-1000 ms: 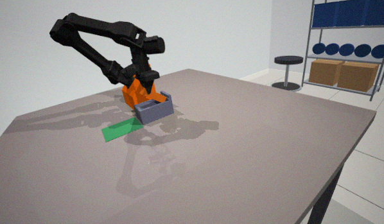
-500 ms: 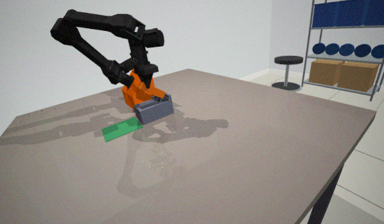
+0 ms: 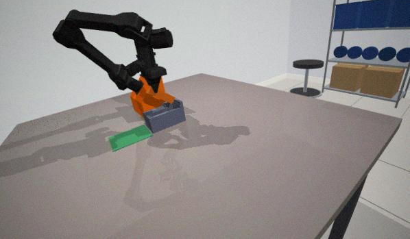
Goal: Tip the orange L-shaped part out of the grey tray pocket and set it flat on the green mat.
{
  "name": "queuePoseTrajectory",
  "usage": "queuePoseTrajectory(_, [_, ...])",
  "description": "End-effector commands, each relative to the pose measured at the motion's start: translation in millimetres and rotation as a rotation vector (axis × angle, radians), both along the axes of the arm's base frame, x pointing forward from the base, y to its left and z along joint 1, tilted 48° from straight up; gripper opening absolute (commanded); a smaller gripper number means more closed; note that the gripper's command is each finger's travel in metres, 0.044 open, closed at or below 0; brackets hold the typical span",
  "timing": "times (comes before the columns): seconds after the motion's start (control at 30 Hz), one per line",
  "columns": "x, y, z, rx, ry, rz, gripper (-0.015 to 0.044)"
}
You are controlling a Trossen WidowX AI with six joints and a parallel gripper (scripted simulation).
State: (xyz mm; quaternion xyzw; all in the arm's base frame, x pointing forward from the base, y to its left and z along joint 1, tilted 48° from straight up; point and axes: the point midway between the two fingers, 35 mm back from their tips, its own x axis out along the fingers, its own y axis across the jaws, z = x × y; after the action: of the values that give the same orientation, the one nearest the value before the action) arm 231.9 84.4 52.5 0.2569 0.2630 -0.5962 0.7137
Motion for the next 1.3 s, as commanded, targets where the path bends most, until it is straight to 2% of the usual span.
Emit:
queuePoseTrajectory(0.0, [0,-10,11,0.000,-0.002,0.004,0.0000])
queuePoseTrajectory(1.07, [-2,-107,110,-0.007,-0.002,0.004,0.0000])
queuePoseTrajectory(1.27, [-3,-110,113,-0.007,-0.002,0.004,0.0000])
